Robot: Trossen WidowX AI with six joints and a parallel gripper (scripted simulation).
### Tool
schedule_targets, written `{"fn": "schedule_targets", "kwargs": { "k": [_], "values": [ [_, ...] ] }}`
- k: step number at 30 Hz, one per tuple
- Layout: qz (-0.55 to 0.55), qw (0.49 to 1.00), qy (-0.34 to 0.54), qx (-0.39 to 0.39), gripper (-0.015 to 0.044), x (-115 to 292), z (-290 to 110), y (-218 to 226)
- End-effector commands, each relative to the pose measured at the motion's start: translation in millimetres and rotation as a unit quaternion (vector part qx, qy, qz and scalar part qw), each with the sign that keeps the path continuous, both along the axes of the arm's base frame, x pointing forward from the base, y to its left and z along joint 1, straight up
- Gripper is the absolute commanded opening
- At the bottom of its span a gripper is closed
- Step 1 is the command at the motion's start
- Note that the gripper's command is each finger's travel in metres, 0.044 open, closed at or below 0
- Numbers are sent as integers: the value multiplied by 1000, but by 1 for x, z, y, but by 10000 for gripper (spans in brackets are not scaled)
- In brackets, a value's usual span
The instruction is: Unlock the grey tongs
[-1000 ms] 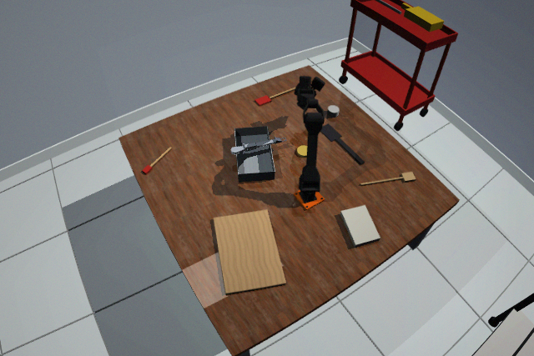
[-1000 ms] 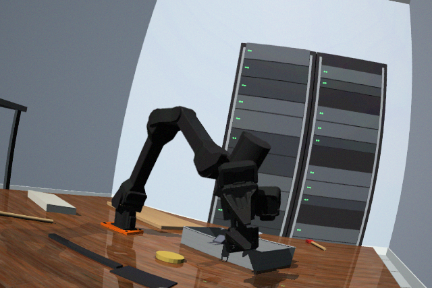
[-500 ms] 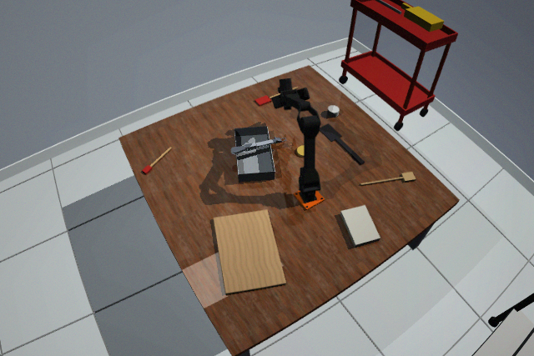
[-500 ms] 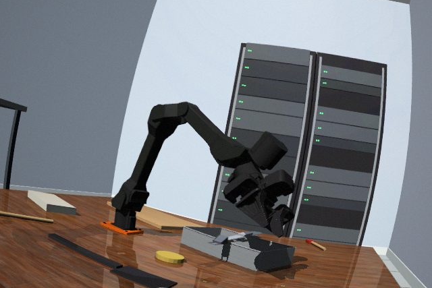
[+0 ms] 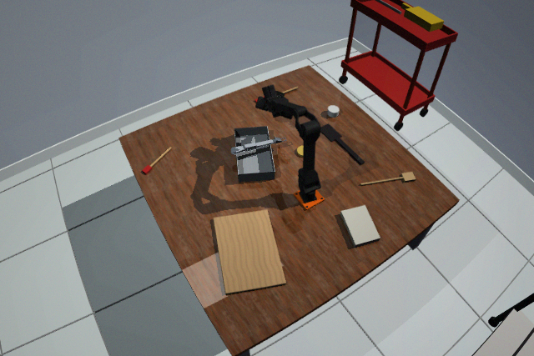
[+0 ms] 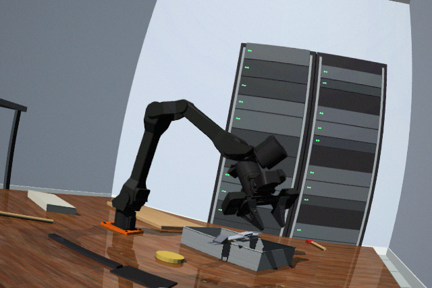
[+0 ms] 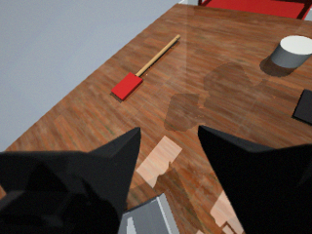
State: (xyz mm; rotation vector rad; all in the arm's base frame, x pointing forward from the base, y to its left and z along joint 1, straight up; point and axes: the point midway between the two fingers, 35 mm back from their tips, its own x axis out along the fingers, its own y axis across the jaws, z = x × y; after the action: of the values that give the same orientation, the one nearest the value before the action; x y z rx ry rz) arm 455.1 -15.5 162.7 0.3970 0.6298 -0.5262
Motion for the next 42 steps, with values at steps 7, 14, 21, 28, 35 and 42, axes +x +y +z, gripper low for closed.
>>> {"fn": "schedule_targets", "kwargs": {
  "k": [7, 14, 21, 28, 35, 42],
  "values": [
    [-180, 948, -14, 260, 260, -79, -20, 87],
    [-280, 894, -16, 350, 260, -121, -27, 114],
    [-380, 826, -20, 416, 260, -164, -35, 134],
    [-391, 818, -21, 422, 260, -169, -36, 135],
    [-391, 818, -21, 422, 260, -168, -36, 134],
    [-391, 818, -21, 422, 260, -163, -36, 127]
  ]
}}
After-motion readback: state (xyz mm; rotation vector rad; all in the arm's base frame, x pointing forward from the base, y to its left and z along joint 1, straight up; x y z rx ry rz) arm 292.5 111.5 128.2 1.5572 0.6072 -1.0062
